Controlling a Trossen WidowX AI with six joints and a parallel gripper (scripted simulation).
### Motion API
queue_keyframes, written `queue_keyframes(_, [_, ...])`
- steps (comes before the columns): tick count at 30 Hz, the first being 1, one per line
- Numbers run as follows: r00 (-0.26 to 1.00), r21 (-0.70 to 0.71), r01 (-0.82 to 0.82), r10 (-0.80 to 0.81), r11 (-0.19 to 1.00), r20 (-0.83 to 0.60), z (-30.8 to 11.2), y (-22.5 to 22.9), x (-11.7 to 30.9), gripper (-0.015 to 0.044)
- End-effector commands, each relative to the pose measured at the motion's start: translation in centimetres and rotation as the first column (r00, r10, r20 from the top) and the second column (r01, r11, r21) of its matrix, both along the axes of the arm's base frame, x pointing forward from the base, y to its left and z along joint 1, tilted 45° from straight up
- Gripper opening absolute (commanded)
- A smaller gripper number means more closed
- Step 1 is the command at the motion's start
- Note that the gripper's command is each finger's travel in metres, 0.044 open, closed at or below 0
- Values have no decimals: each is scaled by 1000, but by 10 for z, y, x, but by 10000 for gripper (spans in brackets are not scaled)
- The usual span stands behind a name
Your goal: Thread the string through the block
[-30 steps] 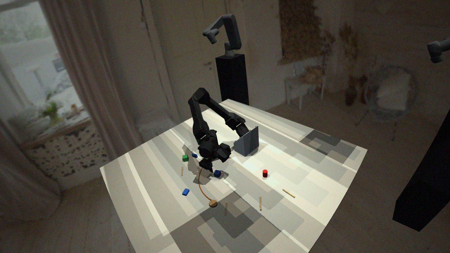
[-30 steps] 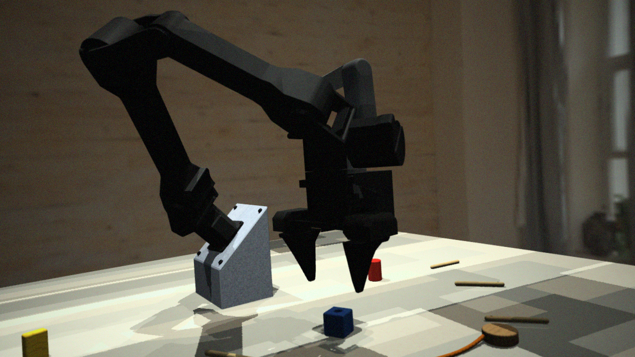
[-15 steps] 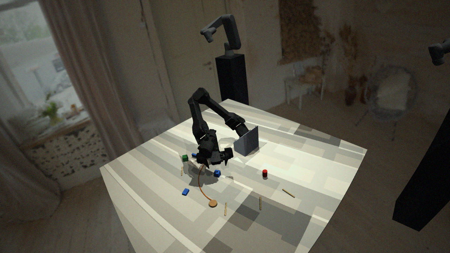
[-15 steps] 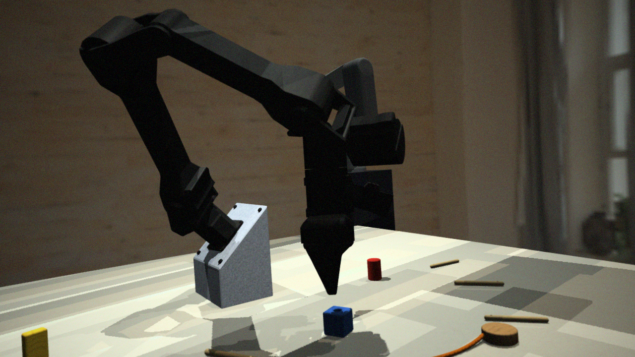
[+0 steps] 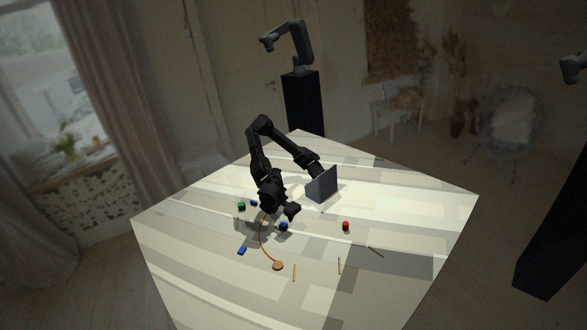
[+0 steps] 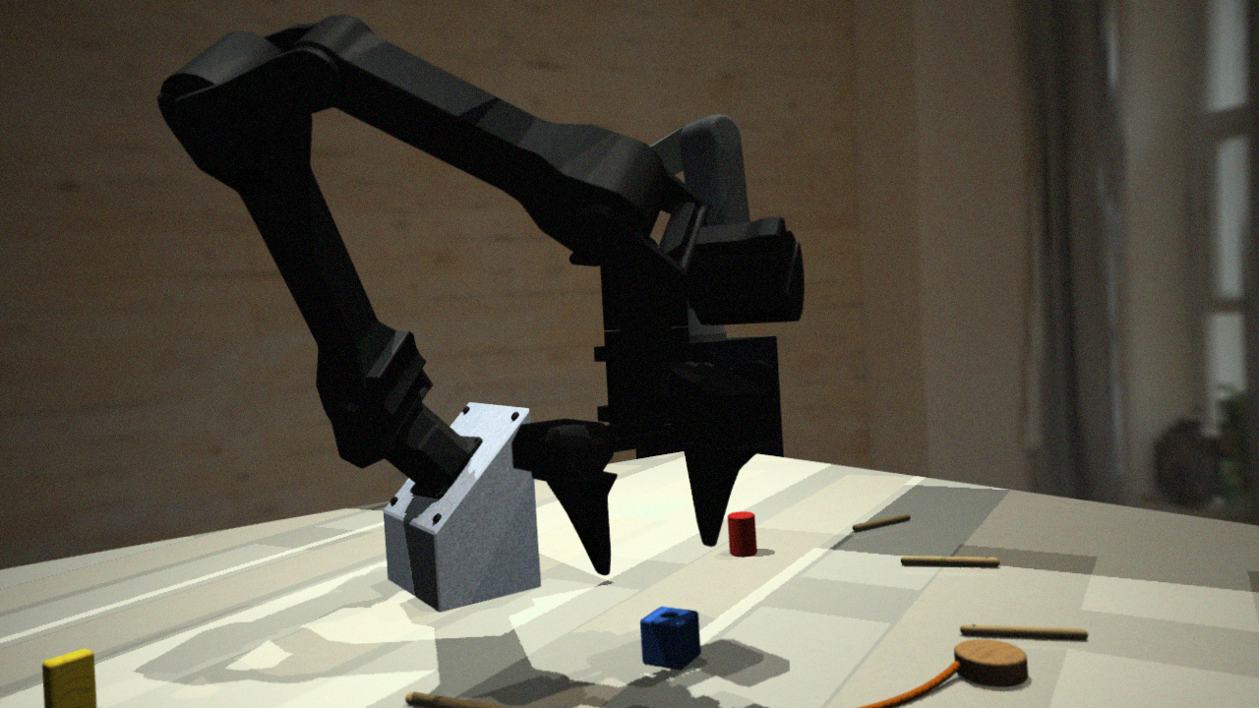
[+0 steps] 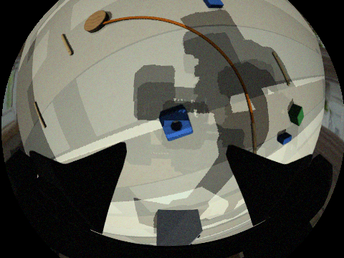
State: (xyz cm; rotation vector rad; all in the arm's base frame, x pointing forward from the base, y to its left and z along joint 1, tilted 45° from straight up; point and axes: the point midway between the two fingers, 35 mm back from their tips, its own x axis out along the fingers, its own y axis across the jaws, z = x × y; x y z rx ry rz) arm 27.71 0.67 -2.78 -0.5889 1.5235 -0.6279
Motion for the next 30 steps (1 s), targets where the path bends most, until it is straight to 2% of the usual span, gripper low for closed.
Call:
queue_keyframes(1, [663, 142, 538, -521, 831, 537, 8, 5, 8, 440])
queue_keyframes(7, [391, 271, 670, -638, 692, 664, 9, 6, 9, 440])
queue_keyframes(24, [385, 274, 671, -640, 689, 665, 9, 6, 9, 440])
queue_keyframes(30, [385, 274, 671, -640, 689, 665, 9, 6, 9, 282])
